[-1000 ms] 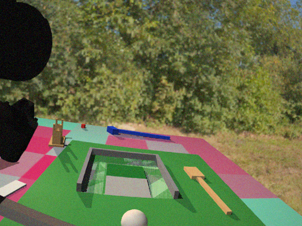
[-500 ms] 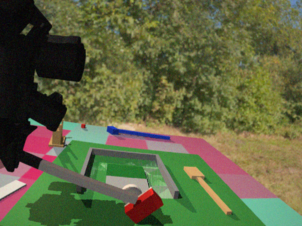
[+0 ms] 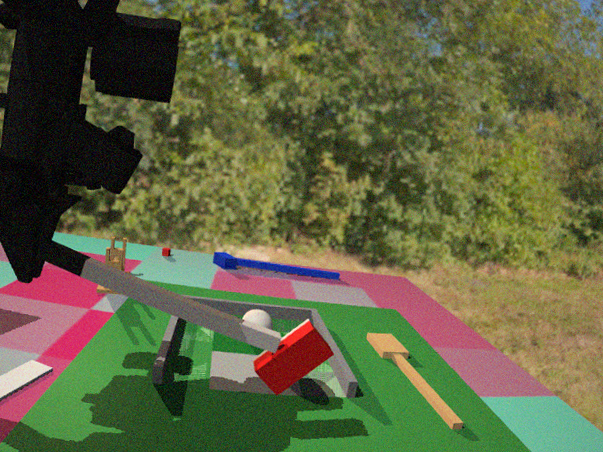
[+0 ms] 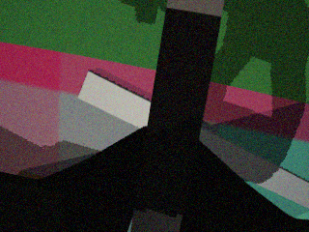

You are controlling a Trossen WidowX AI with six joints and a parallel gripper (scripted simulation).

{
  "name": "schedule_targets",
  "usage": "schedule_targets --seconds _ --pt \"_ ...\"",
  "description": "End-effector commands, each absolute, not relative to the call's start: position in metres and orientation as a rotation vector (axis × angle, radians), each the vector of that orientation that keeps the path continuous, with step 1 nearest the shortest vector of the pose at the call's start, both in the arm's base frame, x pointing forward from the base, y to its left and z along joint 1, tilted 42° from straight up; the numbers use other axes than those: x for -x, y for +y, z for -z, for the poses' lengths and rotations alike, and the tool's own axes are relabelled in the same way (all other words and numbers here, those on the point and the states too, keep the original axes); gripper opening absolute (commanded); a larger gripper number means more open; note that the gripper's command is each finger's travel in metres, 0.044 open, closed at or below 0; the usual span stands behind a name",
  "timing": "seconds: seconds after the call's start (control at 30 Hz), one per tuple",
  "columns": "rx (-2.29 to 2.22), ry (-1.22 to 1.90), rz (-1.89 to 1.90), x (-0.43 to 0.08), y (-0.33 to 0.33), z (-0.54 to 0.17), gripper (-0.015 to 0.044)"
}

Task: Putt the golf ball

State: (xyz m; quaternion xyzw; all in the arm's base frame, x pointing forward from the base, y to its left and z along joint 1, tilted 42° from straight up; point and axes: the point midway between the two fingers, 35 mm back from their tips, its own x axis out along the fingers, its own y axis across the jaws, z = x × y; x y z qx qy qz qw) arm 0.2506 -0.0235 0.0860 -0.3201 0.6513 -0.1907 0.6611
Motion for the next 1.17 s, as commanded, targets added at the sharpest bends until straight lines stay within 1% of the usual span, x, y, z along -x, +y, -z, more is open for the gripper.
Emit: schedule_targets --seconds 0.0,1.13 --pt "0.713 1.463 0.435 -0.2495 -0.0168 -0.0954 0.0" --pt "0.724 1.471 0.431 -0.2505 -0.0217 -0.0881 0.0"
